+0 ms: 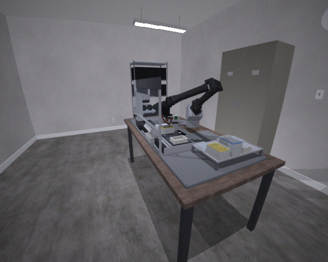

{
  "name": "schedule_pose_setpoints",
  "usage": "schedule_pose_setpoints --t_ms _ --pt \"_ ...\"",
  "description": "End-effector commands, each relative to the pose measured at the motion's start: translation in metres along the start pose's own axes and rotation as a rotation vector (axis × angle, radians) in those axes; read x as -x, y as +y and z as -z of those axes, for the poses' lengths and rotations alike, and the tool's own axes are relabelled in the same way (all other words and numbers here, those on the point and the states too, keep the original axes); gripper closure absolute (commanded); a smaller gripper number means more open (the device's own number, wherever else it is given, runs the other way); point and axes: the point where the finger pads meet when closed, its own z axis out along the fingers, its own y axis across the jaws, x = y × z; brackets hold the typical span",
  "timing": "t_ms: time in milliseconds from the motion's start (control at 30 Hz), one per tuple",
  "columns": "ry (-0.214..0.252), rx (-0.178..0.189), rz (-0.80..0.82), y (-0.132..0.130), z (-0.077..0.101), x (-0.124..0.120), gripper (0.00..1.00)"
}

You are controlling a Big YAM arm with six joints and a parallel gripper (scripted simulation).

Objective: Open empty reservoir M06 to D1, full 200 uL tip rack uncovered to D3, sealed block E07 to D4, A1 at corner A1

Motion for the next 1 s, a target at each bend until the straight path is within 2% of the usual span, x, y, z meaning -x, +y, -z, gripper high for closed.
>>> schedule_pose_setpoints --t_ms 0,367,400,467,867,933,967 --pt "-0.049 -0.011 0.041 0.006 0.024 0.016 0.0" --pt "-0.049 -0.012 0.042 0.007 0.039 0.016 0.0" --pt "-0.035 -0.011 0.02 0.001 0.036 0.005 0.0" --pt "-0.049 -0.013 0.042 0.007 0.044 0.016 0.0" --pt "-0.049 -0.015 0.043 0.007 0.064 0.015 0.0" --pt "-0.049 -0.015 0.043 0.007 0.064 0.015 0.0" --pt "-0.039 -0.013 0.026 0.003 0.062 0.007 0.0"
